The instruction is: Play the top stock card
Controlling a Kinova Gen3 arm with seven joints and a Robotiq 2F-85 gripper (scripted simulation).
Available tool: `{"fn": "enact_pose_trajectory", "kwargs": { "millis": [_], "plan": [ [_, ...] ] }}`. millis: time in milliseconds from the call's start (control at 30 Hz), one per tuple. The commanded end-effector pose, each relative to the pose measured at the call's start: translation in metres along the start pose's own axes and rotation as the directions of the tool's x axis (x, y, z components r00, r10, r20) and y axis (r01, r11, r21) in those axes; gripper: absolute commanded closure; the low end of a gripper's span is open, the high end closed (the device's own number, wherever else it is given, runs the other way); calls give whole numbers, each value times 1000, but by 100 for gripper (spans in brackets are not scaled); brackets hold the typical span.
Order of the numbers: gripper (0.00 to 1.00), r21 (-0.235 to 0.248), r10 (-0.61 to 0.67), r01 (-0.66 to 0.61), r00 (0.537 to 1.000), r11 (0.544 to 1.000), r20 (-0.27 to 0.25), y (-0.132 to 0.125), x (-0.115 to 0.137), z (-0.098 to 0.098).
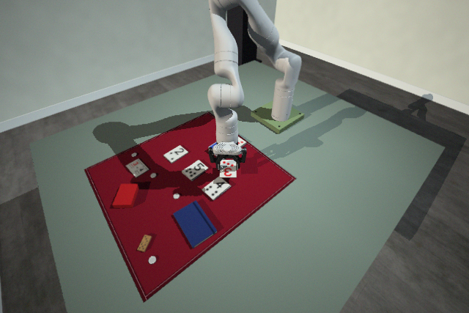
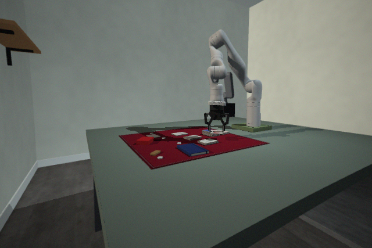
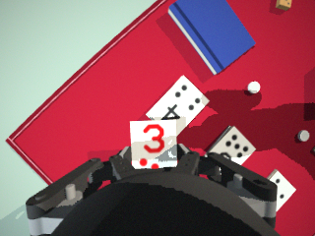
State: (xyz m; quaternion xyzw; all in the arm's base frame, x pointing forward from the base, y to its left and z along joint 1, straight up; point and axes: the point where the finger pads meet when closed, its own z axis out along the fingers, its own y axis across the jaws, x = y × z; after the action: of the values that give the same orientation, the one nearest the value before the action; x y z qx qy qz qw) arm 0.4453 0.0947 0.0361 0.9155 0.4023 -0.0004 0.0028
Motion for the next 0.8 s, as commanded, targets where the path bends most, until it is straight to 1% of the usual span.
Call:
{"fn": "enact_pose_trajectory", "kwargs": {
  "millis": [0, 233, 300, 333, 500, 767],
  "plan": [
    [28, -3, 48, -48, 999, 999, -4, 3, 9, -1],
    [28, -3, 229, -229, 973, 973, -4, 14, 22, -2],
    [28, -3, 229, -229, 973, 973, -4, 14, 22, -2],
    [28, -3, 254, -254, 967, 967, -4, 15, 24, -2],
    [28, -2, 368, -368, 930, 930, -5, 22, 33, -3],
    [28, -1, 515, -516, 857, 857, -5, 31, 45, -4]
  ]
}}
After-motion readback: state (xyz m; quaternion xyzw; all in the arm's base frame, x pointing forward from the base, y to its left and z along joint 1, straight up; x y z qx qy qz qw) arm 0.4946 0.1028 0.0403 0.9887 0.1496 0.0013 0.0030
